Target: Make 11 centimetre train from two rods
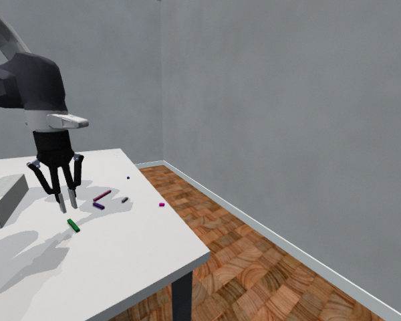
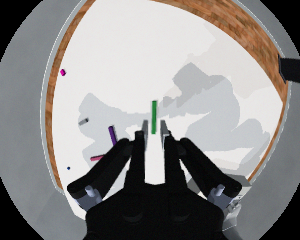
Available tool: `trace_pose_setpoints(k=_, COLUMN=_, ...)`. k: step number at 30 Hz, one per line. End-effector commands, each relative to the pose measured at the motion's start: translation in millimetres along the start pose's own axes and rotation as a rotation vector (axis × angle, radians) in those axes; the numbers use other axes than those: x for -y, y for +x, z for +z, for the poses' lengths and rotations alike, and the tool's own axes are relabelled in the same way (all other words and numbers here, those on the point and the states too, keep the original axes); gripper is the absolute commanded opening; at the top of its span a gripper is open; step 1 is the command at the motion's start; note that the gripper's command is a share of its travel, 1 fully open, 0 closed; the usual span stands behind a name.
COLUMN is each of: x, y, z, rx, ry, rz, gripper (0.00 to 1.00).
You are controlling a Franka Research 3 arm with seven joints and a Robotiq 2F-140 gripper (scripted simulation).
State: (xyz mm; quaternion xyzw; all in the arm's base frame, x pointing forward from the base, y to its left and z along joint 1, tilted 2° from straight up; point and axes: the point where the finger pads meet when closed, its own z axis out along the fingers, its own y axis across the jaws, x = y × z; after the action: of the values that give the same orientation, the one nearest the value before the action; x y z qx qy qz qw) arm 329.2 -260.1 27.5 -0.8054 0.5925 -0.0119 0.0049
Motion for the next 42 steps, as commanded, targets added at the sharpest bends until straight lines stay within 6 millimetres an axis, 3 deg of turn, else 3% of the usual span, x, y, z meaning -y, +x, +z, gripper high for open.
trace_pose_setpoints(k=1, x=1, y=0, z=0, rx=-0.006, ry=0.000, rz=0.025, gripper=0.23)
trace_pose_setpoints(k=26, x=1, y=0, z=1, rx=-0.005, ry=0.000, rz=0.025, gripper=0.23)
trace_pose_setpoints(k=42, x=1, y=0, z=13, rx=-0.005, ry=-0.001, rz=0.025, gripper=0.23)
